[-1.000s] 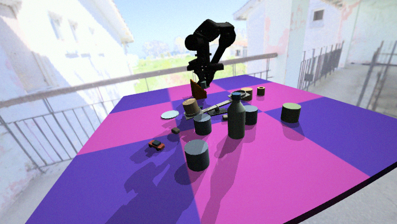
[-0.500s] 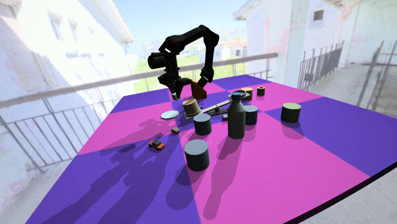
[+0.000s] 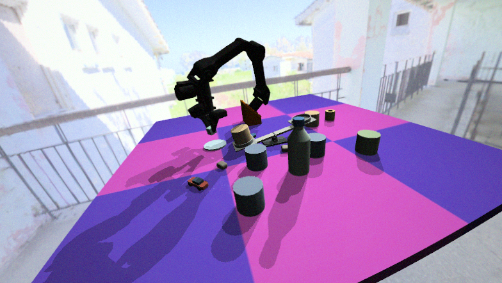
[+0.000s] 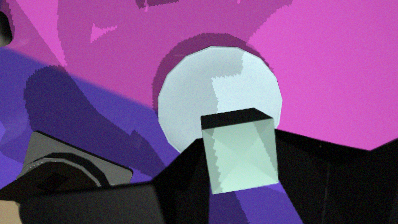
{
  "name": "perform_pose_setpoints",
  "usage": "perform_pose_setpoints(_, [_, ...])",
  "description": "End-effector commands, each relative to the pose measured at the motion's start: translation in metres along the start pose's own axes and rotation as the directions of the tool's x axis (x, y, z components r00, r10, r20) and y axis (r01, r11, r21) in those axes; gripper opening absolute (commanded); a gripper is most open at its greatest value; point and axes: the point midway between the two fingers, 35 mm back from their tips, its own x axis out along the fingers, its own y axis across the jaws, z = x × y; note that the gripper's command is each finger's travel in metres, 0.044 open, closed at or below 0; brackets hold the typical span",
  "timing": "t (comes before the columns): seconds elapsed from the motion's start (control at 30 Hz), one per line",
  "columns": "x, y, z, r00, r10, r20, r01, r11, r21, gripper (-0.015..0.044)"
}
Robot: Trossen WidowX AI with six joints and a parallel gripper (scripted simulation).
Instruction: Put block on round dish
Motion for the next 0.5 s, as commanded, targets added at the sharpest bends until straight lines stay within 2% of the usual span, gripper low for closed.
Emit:
perform_pose_setpoints(0.0, [0.017, 0.0, -0.001, 1.0, 0.002, -0.008, -0.002, 1.0, 0.001, 0.0])
perform_pose_setpoints(0.13, [0.034, 0.0, -0.002, 1.0, 0.003, -0.008, -0.003, 1.0, 0.0, 0.0])
perform_pose_setpoints(0.47, [0.043, 0.0, -0.002, 1.0, 0.003, -0.008, -0.003, 1.0, 0.0, 0.0])
